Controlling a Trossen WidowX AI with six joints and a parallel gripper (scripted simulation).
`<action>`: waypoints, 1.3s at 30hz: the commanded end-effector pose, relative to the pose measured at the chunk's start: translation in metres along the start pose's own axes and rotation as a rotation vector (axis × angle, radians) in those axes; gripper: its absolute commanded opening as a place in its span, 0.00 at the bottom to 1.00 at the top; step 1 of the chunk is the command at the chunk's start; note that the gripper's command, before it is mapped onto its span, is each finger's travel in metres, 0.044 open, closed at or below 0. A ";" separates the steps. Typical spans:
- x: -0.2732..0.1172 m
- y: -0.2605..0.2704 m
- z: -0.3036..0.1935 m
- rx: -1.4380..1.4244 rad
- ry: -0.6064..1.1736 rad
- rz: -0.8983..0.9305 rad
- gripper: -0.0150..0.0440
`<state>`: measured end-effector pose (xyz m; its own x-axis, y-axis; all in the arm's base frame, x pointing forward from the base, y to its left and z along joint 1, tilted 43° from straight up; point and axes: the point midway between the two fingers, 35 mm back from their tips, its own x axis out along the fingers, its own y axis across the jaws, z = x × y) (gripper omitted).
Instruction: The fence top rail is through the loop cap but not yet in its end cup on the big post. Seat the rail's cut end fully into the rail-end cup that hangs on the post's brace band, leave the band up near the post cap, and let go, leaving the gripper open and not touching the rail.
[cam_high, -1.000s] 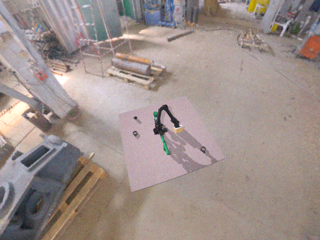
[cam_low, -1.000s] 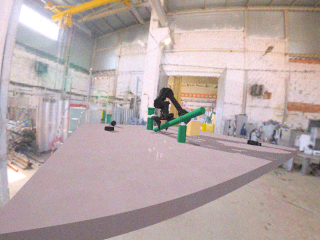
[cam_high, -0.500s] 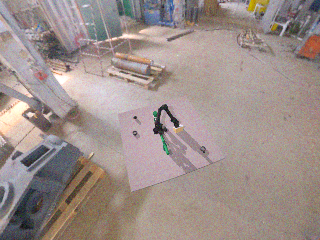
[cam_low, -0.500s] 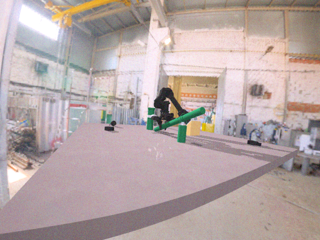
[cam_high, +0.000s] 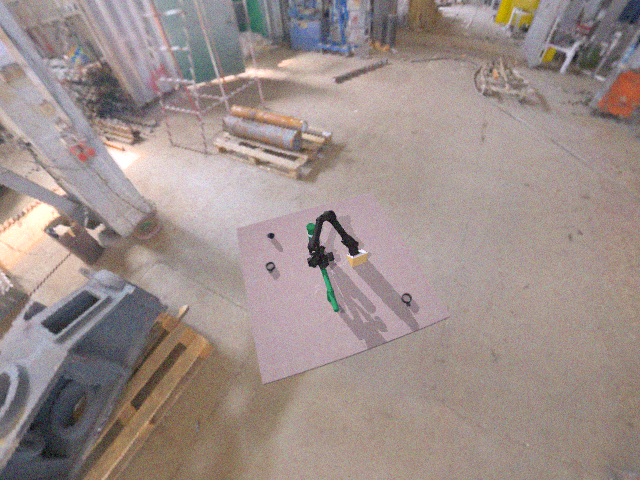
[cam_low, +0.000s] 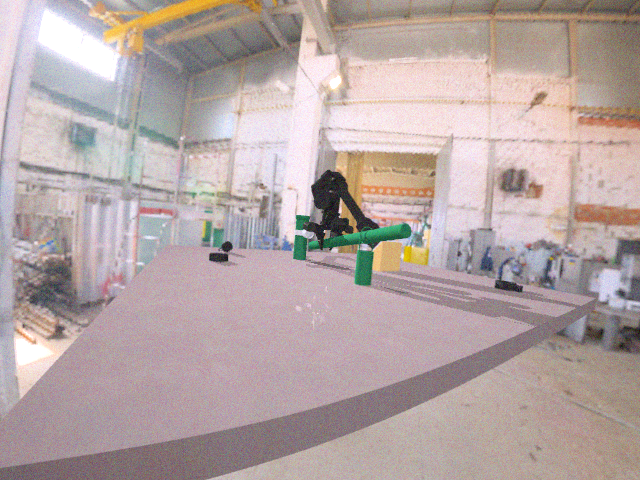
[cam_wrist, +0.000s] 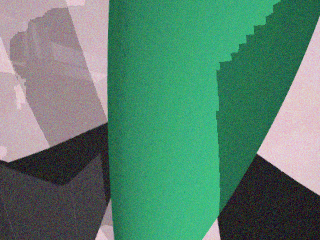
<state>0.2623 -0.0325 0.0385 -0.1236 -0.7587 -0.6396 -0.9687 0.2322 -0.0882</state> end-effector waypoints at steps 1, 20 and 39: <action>-0.018 -0.002 -0.007 -0.003 0.067 -0.018 0.25; -0.025 -0.001 -0.009 -0.002 0.095 -0.019 0.25; -0.031 -0.003 -0.012 -0.002 0.095 -0.018 0.25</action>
<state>0.2650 -0.0187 0.0639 -0.1310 -0.8166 -0.5621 -0.9708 0.2205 -0.0941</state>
